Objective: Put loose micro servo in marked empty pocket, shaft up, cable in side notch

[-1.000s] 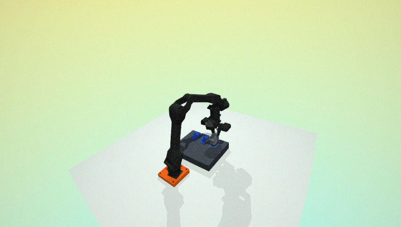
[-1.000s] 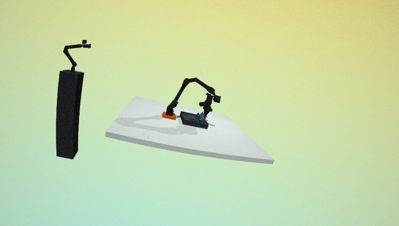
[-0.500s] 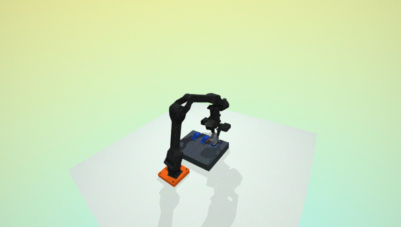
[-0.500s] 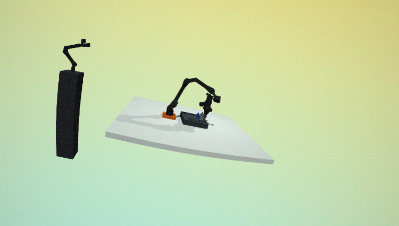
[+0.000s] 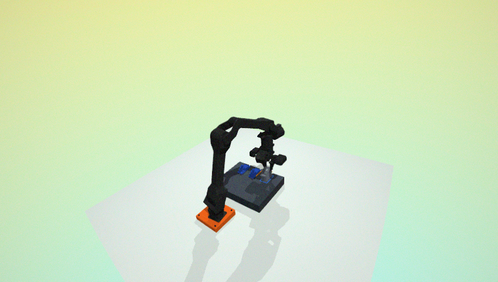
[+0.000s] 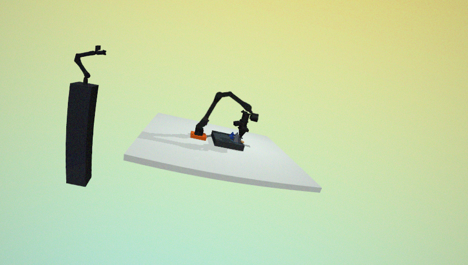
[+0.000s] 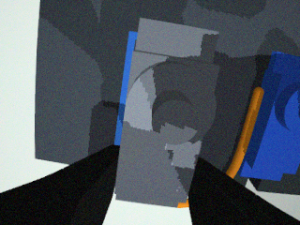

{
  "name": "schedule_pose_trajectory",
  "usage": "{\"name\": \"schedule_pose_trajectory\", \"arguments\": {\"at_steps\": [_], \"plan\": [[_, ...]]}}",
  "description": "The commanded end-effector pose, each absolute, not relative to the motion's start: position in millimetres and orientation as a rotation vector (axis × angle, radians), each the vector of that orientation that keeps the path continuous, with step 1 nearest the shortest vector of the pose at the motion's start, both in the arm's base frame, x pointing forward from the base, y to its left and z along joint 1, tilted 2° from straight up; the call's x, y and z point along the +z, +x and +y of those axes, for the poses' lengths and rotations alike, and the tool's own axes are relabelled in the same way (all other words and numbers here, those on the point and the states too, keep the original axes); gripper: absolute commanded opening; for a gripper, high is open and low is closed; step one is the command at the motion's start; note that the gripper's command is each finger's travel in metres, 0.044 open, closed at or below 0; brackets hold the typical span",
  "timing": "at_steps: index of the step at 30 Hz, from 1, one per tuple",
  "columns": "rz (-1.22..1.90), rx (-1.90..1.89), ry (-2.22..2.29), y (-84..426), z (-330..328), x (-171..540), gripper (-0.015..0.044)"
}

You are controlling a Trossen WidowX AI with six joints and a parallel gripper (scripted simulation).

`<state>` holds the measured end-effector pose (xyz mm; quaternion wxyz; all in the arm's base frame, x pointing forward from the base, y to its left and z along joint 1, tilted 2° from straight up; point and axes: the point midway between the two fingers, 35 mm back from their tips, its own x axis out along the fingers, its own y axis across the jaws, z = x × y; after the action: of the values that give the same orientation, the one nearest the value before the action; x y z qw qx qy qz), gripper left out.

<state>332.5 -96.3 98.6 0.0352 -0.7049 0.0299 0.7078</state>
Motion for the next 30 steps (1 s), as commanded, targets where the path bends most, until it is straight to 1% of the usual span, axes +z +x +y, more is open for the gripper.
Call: {"name": "schedule_pose_trajectory", "arguments": {"at_steps": [1, 30], "plan": [[0.090, 2.167, -2.167, 333, -96, 95, 0.0000], [0.090, 2.167, -2.167, 333, -95, 67, 0.0000]]}}
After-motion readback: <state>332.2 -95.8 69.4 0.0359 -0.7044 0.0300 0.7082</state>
